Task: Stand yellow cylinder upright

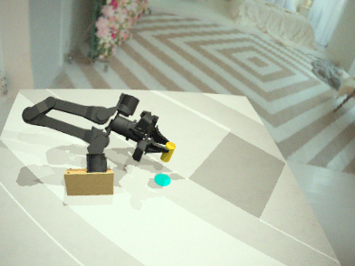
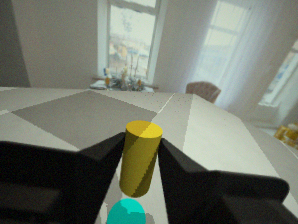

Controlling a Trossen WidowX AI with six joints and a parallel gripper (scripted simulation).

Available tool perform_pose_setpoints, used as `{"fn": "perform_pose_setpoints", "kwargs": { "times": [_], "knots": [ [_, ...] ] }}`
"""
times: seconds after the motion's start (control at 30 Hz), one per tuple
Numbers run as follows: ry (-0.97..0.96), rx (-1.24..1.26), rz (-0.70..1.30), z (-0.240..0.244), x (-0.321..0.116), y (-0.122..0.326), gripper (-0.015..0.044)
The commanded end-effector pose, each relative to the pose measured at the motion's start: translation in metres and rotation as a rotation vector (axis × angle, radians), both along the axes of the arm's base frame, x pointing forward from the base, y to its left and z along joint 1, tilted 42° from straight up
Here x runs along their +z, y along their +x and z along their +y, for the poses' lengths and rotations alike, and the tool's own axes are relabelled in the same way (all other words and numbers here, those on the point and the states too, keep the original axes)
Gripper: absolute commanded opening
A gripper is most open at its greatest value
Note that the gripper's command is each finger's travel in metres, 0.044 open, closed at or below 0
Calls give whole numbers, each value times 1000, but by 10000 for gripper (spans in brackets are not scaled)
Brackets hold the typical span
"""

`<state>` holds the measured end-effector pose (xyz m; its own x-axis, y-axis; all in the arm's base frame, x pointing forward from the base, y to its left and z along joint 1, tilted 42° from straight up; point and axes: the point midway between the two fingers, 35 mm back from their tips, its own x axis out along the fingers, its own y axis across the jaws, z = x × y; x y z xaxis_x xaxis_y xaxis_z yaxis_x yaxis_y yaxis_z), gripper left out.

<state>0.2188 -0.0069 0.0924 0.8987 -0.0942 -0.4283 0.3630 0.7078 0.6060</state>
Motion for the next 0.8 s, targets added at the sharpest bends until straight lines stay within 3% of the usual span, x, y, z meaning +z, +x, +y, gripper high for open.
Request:
{"fn": "perform_pose_setpoints", "kwargs": {
  "times": [0.0,0.77],
  "knots": [
    [3,-7,-10,-1,1,0,105],
    [27,-36,38,13,-16,7,105]
  ]
}}
